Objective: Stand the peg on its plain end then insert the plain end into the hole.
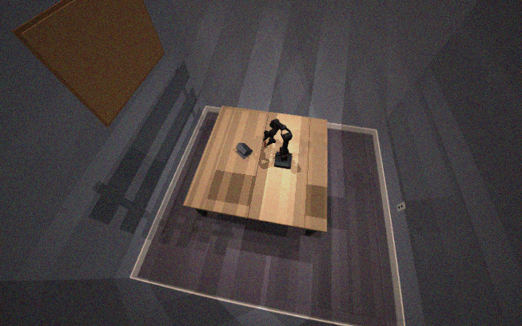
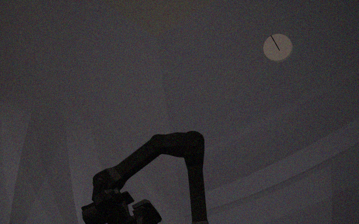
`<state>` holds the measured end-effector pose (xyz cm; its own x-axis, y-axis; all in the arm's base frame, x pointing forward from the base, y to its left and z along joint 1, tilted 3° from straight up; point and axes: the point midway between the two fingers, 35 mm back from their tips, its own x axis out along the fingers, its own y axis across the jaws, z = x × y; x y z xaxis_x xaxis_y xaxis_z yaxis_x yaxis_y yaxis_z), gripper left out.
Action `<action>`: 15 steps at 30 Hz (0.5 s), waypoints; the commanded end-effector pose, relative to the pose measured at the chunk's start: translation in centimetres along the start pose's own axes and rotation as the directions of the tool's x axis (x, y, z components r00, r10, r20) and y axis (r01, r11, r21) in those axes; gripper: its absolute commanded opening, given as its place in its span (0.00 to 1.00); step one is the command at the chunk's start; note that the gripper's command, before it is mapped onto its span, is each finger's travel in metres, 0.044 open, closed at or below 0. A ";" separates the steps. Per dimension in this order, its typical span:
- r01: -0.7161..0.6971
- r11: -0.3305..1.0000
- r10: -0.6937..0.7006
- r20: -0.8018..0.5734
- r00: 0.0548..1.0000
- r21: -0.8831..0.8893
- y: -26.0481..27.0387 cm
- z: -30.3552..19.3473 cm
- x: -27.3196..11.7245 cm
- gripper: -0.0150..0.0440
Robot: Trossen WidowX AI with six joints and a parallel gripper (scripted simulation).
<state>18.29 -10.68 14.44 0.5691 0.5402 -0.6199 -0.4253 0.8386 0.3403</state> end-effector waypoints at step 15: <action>0.212 0.976 -0.161 -0.511 0.845 0.043 -2.7 -1.2 0.2 1.00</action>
<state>18.40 -12.23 12.40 0.2301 0.3529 -0.9069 -0.2949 0.9134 0.2806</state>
